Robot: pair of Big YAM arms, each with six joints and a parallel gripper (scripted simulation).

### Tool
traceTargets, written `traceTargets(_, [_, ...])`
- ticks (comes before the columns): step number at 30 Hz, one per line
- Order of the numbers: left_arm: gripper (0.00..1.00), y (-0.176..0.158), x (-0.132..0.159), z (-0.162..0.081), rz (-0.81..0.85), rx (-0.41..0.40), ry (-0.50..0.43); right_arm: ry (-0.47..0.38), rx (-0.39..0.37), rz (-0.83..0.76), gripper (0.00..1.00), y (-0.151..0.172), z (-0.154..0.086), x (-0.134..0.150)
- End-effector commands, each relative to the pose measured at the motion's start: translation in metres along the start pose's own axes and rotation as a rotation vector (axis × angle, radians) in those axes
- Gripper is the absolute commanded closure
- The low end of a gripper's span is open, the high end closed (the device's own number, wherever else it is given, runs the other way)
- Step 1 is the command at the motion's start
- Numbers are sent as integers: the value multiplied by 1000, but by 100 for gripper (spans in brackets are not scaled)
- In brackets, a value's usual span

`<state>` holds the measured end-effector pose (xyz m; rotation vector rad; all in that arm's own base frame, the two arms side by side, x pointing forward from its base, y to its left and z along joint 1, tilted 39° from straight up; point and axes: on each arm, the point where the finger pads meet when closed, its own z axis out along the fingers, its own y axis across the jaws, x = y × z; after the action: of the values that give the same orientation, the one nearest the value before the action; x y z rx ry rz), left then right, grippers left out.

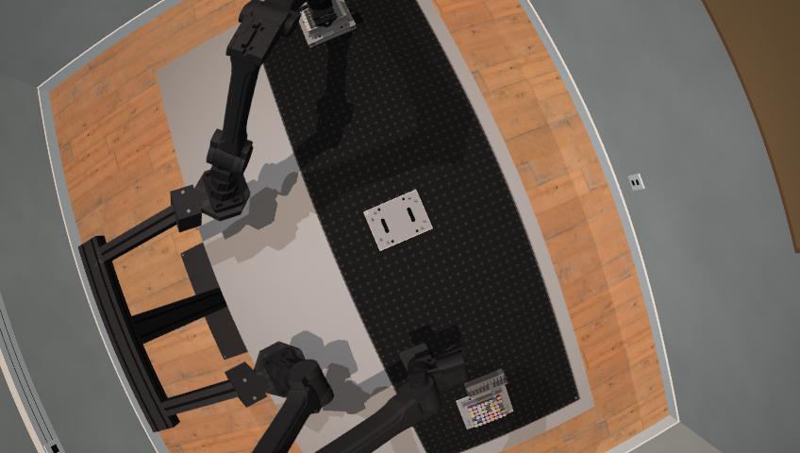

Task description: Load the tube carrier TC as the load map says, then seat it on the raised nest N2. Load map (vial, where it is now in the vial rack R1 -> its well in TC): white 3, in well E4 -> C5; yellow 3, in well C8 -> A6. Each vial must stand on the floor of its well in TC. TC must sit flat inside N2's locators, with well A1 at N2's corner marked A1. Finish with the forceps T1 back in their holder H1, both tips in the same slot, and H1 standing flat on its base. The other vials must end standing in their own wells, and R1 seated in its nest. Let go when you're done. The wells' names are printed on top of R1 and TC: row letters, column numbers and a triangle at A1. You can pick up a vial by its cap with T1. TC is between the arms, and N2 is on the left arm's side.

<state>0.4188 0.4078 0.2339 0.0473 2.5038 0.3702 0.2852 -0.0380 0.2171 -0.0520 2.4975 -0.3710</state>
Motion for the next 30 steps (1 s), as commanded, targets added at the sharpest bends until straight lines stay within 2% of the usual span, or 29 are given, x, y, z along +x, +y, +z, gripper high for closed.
traceTargets(1, [100, 0, -3, 0, -7, -9, -8, -19, 3, 15, 76, -3, -8, -10])
traceTargets(14, [100, 2, -9, -5, -2, -20, -19, -19, 3, 15, 76, -3, -8, -10])
traceTargets(30, [100, 2, -6, 4, -5, -13, -11, -19, 3, 15, 76, -3, -8, -10])
